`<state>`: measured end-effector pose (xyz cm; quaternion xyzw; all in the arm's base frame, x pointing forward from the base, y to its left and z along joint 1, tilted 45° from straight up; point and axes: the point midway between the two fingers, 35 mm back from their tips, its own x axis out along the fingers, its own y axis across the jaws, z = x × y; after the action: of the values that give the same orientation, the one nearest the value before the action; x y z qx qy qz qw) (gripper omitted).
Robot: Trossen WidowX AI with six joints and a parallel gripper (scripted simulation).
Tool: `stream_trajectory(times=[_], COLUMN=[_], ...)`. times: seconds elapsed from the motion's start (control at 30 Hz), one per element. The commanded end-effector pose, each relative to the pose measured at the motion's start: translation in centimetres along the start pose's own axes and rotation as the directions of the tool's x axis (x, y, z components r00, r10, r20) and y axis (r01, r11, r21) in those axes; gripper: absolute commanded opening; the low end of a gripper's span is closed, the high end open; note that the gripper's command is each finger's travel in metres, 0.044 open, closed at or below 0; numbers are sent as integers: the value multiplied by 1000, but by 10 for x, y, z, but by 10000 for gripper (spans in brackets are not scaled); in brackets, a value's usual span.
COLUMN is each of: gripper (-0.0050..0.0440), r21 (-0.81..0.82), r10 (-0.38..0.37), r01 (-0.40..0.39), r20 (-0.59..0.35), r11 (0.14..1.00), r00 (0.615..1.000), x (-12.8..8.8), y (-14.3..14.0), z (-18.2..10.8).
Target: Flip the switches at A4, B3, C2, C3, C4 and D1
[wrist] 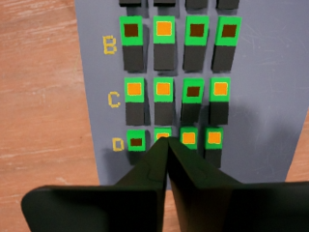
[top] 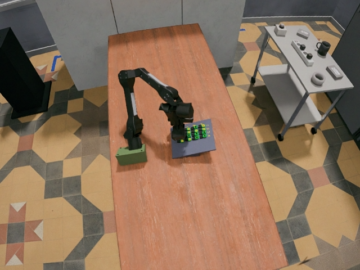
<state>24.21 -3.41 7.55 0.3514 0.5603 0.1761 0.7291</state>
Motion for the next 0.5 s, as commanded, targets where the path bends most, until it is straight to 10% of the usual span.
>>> stream_trajectory(times=[0.0, 0.47], gripper=[-50, -50], r21=[-10, -5], r10=[-1, 1], r01=[1, -1], r20=[22, 17], r11=[1000, 1000], r00=[1000, 1000], x=[3, 21], y=[3, 2], z=[2, 2])
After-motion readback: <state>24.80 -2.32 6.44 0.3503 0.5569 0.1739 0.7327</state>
